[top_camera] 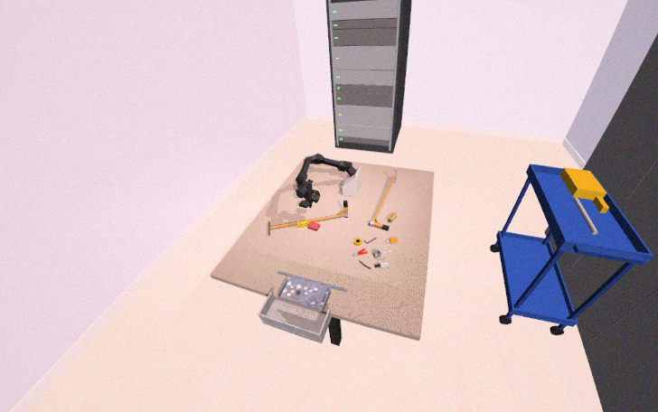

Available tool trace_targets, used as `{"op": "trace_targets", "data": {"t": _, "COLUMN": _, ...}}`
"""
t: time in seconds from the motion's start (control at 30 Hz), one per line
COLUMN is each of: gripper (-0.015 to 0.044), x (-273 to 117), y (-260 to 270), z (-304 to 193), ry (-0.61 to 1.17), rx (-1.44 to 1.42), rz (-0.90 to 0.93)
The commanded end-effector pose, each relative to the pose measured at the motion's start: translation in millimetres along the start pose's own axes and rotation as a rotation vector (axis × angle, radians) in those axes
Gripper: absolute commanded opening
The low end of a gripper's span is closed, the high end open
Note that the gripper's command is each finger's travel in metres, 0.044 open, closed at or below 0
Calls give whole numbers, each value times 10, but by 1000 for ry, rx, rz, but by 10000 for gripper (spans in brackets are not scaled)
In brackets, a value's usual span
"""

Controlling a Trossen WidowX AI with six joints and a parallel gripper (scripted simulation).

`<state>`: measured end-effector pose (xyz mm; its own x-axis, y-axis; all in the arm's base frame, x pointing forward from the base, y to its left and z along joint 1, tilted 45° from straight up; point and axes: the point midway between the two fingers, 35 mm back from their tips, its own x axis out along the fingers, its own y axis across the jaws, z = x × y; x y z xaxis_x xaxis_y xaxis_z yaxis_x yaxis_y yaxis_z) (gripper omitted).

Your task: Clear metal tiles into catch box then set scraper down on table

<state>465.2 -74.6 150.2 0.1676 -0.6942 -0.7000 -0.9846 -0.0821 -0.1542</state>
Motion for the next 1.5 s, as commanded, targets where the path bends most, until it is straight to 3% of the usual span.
{"op": "trace_targets", "data": {"t": 0.0, "gripper": 0, "x": -50, "y": 6, "z": -10, "ry": 5, "rx": 95, "rz": -15}}
{"op": "trace_targets", "data": {"t": 1.47, "gripper": 0, "x": -350, "y": 153, "z": -118, "ry": -50, "rx": 1253, "rz": -127}}
